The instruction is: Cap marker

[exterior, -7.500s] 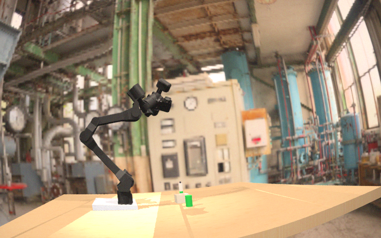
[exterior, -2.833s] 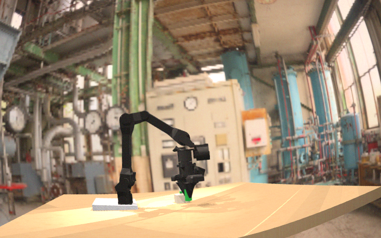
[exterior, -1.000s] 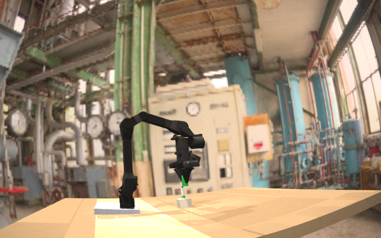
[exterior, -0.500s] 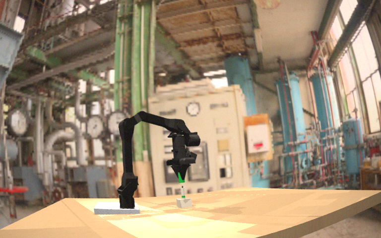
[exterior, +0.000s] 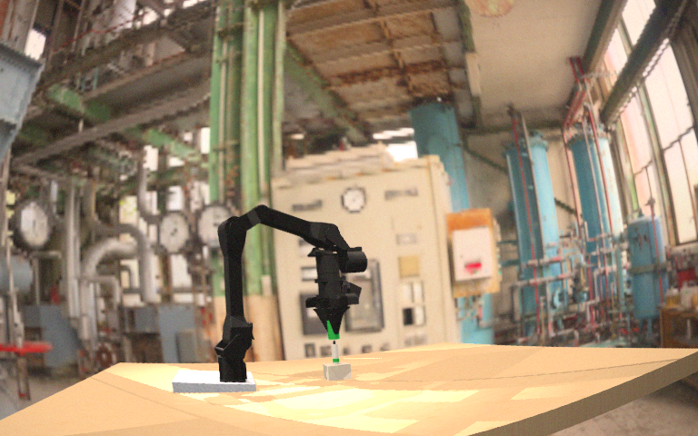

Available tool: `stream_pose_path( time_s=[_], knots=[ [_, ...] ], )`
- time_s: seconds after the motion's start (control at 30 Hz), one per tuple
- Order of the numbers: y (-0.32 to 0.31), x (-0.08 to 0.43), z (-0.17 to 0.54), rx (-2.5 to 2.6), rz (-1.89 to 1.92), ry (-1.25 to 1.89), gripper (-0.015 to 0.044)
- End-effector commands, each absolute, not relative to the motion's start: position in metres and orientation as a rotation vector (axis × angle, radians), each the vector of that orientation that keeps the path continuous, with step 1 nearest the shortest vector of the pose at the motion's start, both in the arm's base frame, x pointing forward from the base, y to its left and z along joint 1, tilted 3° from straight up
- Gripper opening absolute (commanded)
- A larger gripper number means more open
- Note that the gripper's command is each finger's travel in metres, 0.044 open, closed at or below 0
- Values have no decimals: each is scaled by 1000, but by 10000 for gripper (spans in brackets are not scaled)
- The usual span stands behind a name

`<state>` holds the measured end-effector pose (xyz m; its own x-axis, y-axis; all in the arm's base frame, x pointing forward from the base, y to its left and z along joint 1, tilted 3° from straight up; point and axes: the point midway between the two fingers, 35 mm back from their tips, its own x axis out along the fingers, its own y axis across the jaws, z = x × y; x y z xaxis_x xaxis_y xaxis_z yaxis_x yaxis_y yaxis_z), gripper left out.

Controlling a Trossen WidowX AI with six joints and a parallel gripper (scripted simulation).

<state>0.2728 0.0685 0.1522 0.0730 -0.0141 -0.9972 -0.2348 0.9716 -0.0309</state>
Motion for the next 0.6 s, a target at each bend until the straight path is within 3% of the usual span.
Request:
stream_pose_path(
  time_s=[0.0, 0.57],
  knots=[
    [68, 273, 146, -203, 159, 1493, 0],
    [67, 275, 118, -203, 159, 1493, 0]
  ],
)
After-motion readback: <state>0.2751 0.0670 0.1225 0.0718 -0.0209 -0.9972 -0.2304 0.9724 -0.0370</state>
